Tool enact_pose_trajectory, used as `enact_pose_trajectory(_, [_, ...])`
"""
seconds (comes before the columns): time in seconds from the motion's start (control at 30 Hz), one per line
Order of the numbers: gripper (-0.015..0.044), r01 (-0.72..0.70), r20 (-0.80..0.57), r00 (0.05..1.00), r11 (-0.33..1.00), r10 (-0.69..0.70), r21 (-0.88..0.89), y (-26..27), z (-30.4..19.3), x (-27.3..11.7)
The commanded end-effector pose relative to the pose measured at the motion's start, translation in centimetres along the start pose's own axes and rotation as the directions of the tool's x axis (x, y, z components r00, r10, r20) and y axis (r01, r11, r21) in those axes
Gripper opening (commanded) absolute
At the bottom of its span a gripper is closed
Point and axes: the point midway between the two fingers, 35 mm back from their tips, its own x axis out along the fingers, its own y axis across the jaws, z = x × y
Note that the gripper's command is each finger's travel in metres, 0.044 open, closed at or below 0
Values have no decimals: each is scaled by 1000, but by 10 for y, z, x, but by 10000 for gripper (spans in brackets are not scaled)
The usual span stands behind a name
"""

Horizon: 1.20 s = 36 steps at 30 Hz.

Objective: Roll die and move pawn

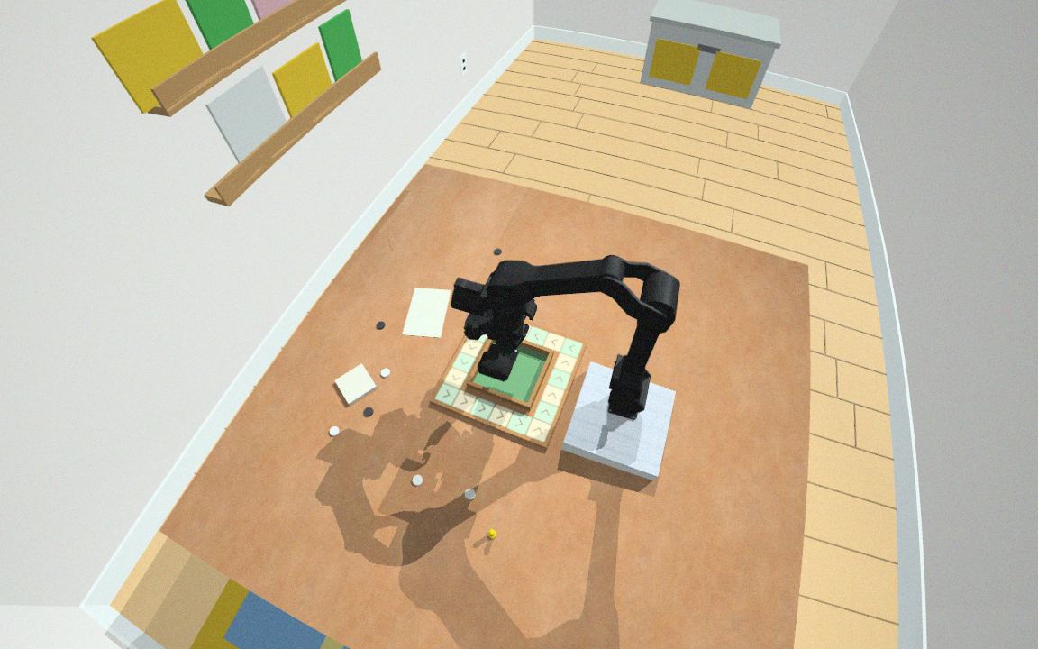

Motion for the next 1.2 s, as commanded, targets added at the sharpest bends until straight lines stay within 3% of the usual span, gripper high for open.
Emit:
enact_pose_trajectory(0.0, [0, 2, -8, 1000, 1000, -1, 9, -7, 0, 4])
enact_pose_trajectory(0.4, [0, 6, 340, 940, 1000, -8, 7, -5, 5, 9])
enact_pose_trajectory(0.83, [0, 2, 709, 705, 1000, -8, 9, -5, 9, 11])
enact_pose_trajectory(1.17, [0, 1, 743, 669, 1000, -8, 9, -5, 2, 3])
